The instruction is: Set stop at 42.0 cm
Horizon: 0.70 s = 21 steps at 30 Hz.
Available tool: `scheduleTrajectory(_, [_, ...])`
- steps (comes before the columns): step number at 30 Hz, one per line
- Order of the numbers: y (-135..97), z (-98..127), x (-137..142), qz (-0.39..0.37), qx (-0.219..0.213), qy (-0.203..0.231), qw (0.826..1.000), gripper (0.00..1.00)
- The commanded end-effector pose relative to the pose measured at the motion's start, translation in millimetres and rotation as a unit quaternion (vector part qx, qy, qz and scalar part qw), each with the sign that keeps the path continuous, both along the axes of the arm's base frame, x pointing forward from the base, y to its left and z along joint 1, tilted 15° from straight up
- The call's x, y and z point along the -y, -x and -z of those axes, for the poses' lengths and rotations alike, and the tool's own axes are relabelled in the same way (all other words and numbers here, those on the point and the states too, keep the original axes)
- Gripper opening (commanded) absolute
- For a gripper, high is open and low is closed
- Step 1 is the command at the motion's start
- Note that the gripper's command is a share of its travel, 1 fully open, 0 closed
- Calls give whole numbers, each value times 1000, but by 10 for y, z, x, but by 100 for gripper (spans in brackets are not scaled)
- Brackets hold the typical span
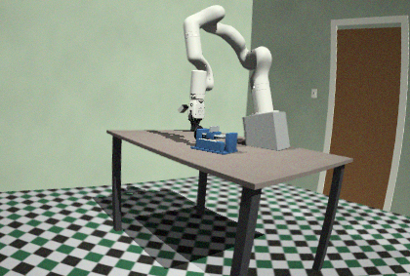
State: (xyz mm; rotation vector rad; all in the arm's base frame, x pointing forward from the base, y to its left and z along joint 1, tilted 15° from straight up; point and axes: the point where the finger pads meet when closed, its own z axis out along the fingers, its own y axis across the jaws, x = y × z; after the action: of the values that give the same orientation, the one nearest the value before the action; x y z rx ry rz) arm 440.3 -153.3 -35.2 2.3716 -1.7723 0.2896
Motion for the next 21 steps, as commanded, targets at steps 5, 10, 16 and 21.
scheduleTrajectory(5, [-31, -22, -12, 0, 0, 0, 1000, 6])
scheduleTrajectory(10, [-52, -35, -22, 0, 0, 0, 1000, 6])
scheduleTrajectory(16, [-84, -49, -35, 0, 0, 0, 1000, 6])
scheduleTrajectory(21, [-103, -55, -42, 0, 0, 0, 1000, 6])
